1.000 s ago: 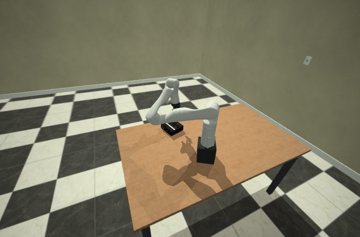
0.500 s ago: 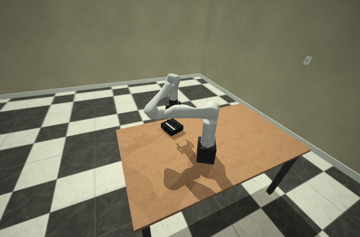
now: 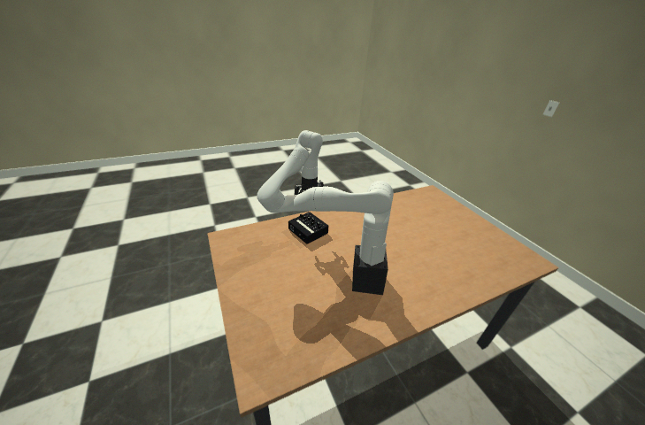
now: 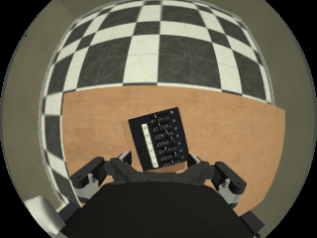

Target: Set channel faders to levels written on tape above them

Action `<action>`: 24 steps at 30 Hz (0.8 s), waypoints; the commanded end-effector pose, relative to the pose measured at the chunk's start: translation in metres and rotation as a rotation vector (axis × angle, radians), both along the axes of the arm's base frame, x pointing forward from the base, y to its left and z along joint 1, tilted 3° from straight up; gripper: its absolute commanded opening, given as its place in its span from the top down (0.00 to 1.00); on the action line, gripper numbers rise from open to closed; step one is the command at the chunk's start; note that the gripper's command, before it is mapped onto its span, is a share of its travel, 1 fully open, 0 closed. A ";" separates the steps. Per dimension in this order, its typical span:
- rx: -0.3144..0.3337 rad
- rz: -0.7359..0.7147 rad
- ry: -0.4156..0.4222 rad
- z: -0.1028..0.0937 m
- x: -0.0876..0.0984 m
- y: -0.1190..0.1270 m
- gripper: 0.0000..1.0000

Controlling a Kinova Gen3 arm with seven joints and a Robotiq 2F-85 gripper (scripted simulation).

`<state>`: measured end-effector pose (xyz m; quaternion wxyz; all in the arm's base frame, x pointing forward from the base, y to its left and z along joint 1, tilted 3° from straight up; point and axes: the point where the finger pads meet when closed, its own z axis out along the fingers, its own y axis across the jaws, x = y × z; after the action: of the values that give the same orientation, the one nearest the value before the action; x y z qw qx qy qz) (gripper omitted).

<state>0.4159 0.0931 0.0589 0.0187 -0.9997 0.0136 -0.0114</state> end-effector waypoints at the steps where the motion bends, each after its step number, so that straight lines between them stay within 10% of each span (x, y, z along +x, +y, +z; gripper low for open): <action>1: 0.001 0.000 -0.002 0.001 0.000 0.000 0.00; 14: -0.025 0.082 -0.003 -0.004 0.001 -0.008 0.00; 24: -0.133 0.469 0.004 -0.021 0.005 -0.041 0.00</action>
<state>0.4220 0.0608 0.0444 -0.0344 -0.9825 -0.1825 -0.0107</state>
